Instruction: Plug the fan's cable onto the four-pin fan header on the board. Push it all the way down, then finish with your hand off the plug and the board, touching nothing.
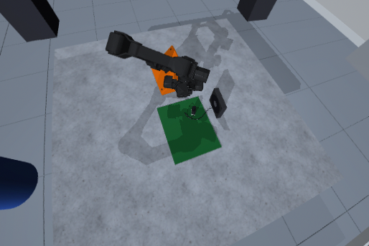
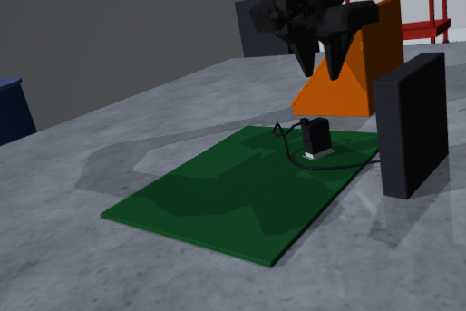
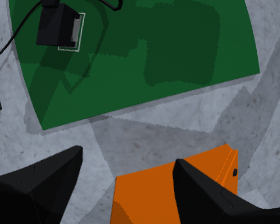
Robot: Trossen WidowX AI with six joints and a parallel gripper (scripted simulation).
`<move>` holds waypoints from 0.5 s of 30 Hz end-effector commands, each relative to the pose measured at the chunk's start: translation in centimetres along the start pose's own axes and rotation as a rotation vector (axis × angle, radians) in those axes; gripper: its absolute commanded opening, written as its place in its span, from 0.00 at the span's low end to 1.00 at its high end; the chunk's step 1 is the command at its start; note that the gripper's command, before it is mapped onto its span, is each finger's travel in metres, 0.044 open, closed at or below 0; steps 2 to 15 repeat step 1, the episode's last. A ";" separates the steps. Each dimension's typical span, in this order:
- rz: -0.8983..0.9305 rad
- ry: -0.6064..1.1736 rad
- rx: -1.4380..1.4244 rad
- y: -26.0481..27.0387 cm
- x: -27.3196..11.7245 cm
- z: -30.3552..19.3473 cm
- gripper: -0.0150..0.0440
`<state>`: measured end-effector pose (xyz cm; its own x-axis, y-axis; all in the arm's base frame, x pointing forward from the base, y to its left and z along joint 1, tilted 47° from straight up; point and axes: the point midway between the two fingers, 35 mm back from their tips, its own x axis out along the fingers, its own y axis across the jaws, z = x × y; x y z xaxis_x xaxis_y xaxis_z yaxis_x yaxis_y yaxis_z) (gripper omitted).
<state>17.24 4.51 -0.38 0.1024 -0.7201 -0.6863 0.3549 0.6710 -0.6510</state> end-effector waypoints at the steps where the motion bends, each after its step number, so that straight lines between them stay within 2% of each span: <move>1: -0.001 0.002 0.007 -1.9 0.4 -1.8 0.69; 15: -0.001 0.002 0.007 -1.9 0.4 -1.8 0.69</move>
